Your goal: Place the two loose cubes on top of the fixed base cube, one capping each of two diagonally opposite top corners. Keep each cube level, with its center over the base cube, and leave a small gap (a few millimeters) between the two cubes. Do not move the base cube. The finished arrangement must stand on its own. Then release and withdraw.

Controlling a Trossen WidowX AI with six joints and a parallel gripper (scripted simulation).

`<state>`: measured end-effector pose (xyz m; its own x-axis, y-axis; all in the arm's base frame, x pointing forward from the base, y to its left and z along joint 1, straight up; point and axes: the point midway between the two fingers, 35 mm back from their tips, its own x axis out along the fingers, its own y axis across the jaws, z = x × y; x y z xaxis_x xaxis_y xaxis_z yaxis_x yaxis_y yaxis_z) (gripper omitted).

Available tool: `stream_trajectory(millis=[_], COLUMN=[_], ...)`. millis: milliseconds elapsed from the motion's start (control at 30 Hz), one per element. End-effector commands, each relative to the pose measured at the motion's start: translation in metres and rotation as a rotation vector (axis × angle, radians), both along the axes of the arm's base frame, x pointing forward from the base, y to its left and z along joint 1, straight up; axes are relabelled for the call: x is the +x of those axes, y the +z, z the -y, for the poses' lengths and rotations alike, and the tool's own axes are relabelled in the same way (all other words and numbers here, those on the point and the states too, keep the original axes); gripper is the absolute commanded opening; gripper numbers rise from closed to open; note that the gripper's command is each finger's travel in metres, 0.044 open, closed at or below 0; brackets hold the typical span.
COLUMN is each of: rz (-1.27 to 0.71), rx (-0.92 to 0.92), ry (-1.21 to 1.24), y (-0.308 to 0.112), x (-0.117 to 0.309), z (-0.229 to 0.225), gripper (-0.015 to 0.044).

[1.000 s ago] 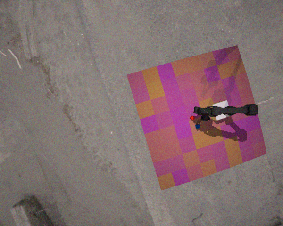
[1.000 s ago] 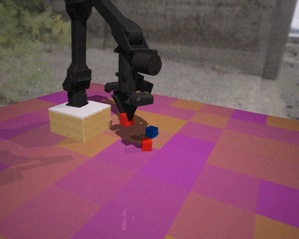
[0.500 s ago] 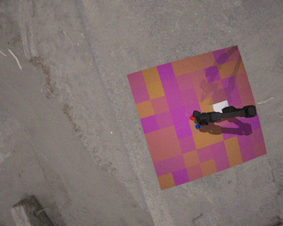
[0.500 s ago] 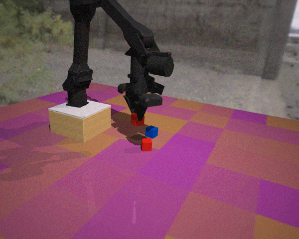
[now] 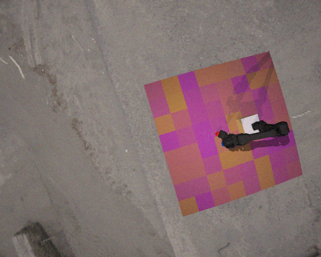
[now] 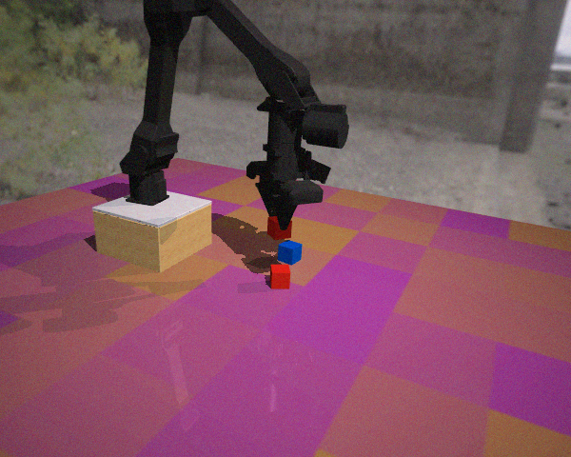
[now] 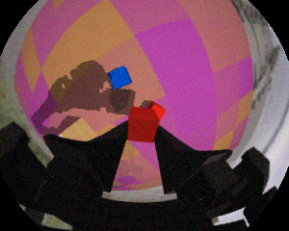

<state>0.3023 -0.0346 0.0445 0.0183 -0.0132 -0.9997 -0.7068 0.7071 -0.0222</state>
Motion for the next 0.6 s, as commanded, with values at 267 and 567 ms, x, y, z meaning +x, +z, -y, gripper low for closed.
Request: stream_trajectory(millis=[267, 567], rz=[0.005, 0.007], rx=[0.005, 0.012], ry=[-0.096, -0.169], y=[-0.008, -0.013], x=[0.012, 0.016], z=[-0.037, -0.064], gripper=[0.0105, 0.0105])
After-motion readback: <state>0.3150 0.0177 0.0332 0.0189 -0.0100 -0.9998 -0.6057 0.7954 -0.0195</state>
